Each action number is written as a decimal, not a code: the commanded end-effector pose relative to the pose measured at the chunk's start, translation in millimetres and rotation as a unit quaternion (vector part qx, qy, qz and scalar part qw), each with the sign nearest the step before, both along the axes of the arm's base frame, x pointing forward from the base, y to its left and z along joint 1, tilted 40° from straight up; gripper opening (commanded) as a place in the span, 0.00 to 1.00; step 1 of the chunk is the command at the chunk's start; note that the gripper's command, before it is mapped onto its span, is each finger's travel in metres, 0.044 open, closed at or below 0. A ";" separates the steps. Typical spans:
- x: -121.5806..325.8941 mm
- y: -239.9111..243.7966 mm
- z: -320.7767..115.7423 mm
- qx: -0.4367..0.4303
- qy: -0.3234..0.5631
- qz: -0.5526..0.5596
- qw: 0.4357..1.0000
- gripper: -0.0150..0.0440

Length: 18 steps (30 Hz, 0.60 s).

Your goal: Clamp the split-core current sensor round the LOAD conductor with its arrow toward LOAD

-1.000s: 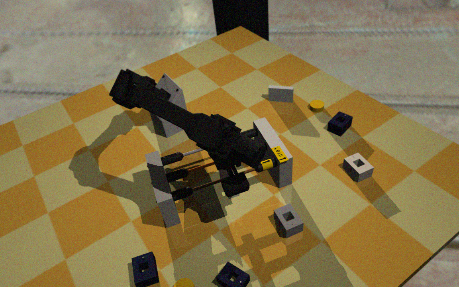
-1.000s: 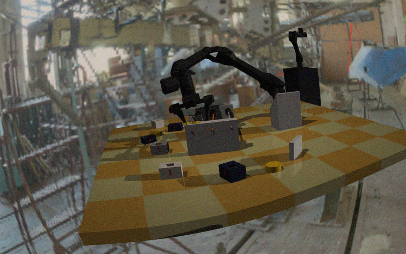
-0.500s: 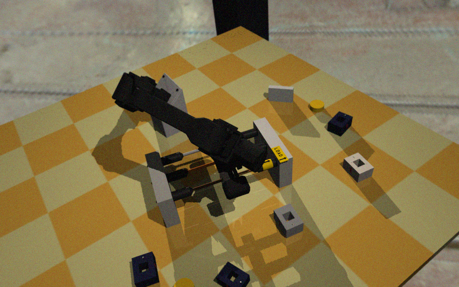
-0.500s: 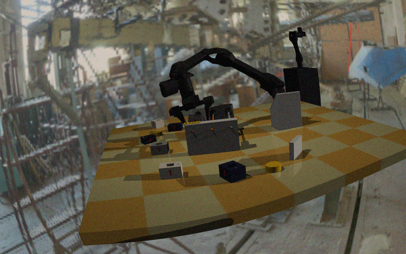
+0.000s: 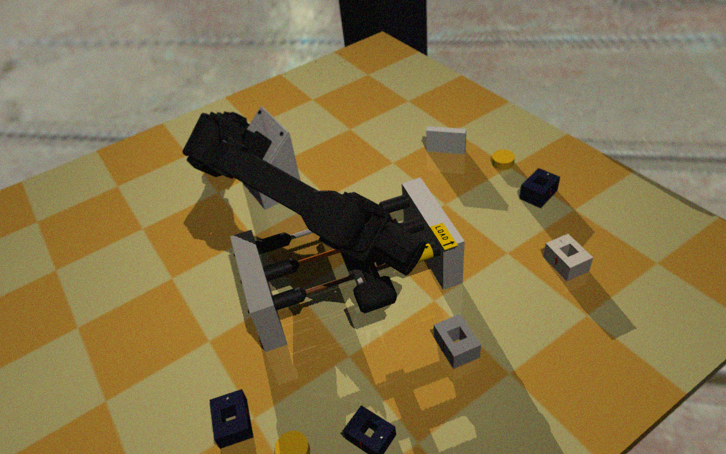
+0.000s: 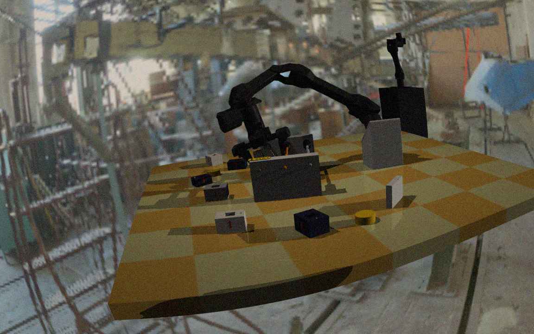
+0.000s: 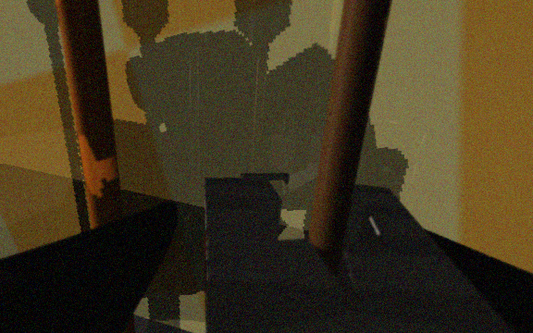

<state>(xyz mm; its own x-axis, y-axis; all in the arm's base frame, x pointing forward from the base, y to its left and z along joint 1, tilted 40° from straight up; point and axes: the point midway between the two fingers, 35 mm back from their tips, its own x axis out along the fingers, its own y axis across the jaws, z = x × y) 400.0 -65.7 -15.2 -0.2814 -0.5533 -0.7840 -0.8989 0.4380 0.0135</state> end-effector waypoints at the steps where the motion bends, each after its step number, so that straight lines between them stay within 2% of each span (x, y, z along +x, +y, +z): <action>1: -2.0 1.9 -0.1 0.005 0.004 -0.007 1.000 1.00; 18: -3.1 3.4 1.5 0.025 0.047 -0.045 0.998 1.00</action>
<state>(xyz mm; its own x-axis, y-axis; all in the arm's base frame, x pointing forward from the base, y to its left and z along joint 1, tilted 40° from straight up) 400.0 -68.2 -15.5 -0.3864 -0.4966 -0.7772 -0.8543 0.5103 0.0987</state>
